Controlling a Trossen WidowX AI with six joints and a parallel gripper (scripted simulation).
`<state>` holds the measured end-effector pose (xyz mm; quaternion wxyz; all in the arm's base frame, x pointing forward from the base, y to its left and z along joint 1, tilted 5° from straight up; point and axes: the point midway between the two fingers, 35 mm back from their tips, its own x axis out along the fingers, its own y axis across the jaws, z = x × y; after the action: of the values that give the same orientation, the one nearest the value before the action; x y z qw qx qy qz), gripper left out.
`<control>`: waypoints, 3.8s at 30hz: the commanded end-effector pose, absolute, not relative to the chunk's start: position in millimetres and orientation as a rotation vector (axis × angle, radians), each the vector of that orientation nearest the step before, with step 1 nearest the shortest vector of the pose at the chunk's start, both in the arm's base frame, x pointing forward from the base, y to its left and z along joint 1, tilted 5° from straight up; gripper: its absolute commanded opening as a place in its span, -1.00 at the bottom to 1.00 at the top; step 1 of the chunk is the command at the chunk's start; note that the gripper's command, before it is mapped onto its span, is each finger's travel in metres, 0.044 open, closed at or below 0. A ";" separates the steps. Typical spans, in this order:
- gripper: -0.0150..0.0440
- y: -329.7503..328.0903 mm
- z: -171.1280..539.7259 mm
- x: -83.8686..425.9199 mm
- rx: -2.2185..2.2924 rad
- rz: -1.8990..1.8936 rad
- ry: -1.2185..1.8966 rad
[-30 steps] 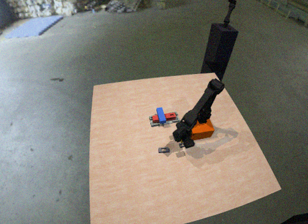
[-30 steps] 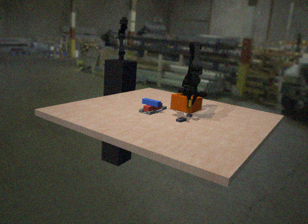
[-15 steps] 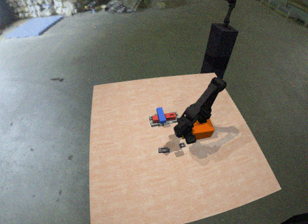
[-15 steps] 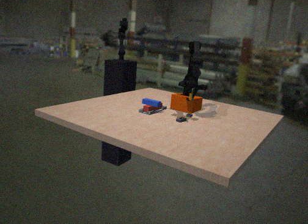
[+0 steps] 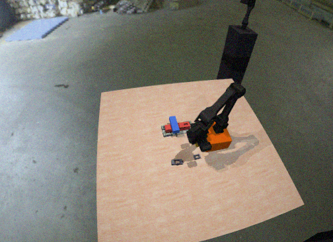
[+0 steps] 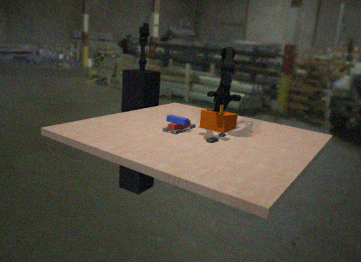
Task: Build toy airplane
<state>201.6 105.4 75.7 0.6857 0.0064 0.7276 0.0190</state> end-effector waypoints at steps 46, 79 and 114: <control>-0.49 -47.5 42.7 229.1 0.025 -0.004 1.620; -0.40 -139.1 21.2 192.2 0.038 -0.020 1.632; -0.27 -139.4 9.0 191.8 0.038 -0.020 1.632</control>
<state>194.8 -140.6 17.5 0.6907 0.0161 0.7228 -0.0130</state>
